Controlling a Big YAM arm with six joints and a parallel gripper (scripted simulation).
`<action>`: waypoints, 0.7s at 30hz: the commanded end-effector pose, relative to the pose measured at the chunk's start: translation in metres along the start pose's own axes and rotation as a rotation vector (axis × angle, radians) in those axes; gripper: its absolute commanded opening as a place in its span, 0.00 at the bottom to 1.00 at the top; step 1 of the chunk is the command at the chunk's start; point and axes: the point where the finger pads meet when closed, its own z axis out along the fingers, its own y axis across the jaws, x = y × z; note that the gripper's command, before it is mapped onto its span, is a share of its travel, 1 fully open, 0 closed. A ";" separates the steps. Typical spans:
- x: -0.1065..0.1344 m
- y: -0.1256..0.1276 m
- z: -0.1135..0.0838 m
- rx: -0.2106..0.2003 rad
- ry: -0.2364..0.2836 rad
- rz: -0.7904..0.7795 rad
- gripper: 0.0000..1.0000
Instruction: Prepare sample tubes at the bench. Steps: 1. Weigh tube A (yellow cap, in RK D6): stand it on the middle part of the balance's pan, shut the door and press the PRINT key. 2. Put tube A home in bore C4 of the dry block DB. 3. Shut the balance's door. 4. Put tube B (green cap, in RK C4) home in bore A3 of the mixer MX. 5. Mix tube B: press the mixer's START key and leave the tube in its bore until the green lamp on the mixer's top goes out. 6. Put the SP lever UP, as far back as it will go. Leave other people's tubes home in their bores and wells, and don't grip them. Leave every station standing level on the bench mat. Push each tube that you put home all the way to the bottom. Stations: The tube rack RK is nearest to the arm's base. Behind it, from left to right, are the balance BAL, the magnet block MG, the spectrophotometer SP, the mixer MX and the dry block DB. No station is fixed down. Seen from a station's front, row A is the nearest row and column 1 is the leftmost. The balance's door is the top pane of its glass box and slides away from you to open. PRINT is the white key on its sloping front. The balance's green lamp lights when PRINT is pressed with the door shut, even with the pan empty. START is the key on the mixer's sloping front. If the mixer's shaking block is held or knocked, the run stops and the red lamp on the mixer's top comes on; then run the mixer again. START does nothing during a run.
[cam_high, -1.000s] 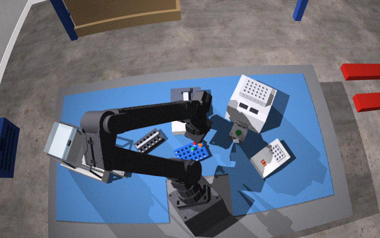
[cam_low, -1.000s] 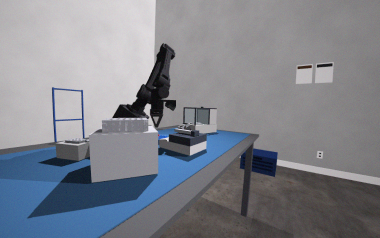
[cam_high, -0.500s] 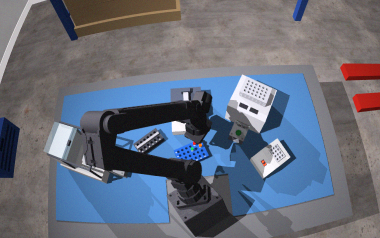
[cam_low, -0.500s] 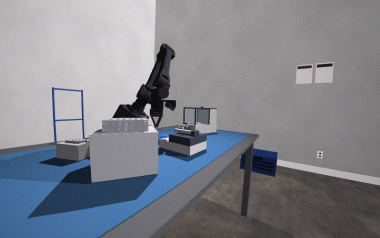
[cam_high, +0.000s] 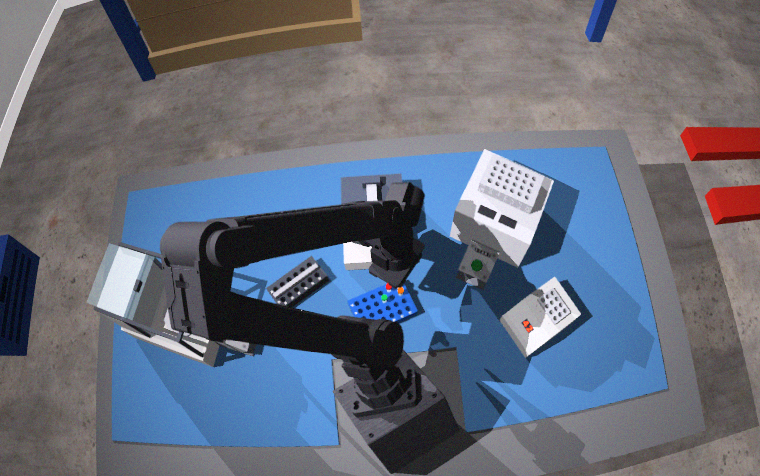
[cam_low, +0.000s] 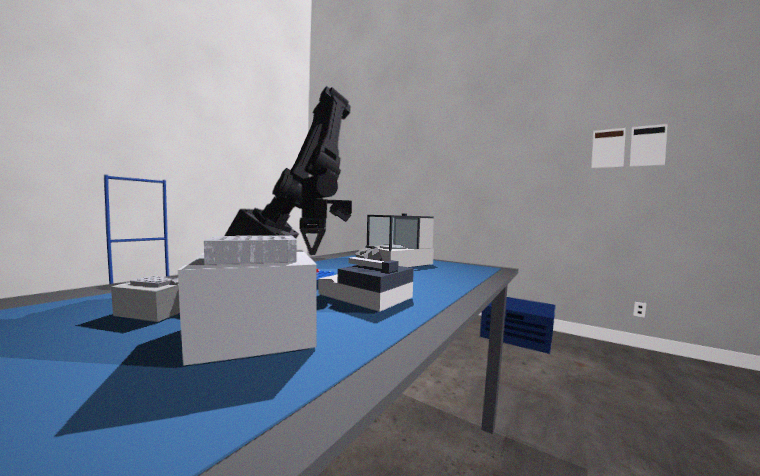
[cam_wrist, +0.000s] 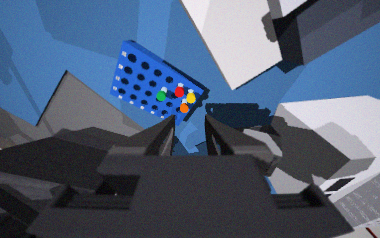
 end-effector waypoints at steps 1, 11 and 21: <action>-0.004 -0.007 -0.003 0.011 -0.004 -0.012 0.36; -0.004 -0.007 -0.003 0.011 -0.004 -0.012 0.36; -0.006 -0.010 -0.005 0.014 -0.006 0.290 0.36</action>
